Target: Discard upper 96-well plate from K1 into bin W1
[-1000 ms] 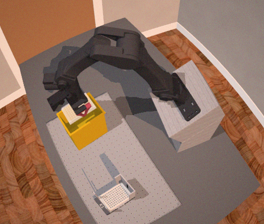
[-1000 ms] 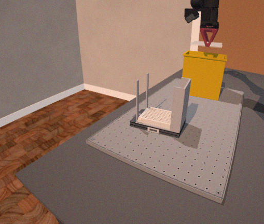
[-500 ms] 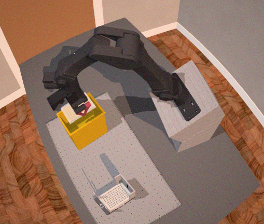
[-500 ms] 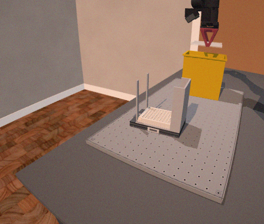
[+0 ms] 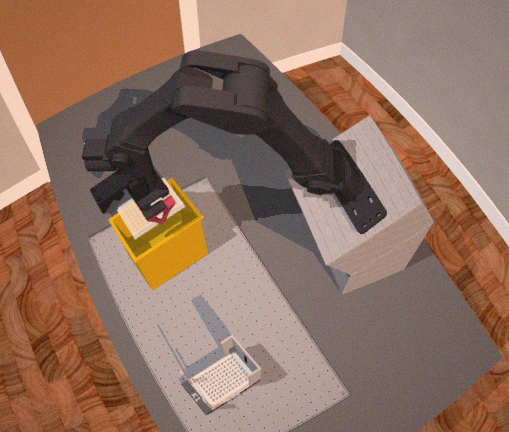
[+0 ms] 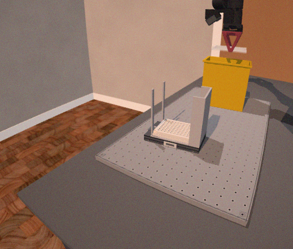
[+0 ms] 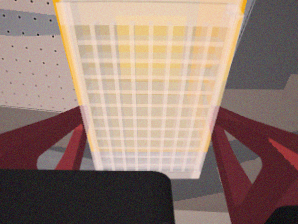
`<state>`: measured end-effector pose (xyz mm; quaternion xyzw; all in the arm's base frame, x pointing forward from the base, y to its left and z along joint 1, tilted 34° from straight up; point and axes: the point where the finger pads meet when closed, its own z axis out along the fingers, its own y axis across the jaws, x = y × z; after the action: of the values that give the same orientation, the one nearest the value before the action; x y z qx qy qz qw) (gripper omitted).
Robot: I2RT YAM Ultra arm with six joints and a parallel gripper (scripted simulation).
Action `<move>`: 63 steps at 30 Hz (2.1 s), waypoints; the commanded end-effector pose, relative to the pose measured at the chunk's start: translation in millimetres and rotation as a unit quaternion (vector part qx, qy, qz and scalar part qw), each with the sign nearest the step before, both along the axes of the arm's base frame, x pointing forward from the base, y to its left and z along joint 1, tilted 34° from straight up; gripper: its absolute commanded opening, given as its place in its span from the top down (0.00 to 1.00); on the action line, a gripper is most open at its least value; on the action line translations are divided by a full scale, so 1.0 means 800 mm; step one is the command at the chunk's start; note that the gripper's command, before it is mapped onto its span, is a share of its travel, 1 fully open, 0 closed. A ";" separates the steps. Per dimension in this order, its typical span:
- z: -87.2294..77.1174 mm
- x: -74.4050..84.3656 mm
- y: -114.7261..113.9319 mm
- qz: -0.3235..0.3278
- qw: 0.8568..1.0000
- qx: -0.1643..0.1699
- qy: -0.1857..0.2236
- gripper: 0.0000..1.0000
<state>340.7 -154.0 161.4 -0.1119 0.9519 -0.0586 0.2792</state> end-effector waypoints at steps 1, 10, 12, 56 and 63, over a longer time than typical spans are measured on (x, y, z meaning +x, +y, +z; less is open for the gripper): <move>0.032 0.009 0.000 0.007 0.999 -0.013 -0.032 1.00; 0.032 0.009 0.000 0.007 0.999 -0.013 -0.032 1.00; 0.032 0.009 0.000 0.007 0.999 -0.013 -0.032 1.00; -0.036 0.021 -0.001 0.001 1.000 0.003 -0.002 1.00; -0.020 0.019 -0.005 -0.001 1.000 -0.005 -0.018 1.00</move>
<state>358.4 -155.6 141.3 -0.1157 0.9493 -0.0597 0.2863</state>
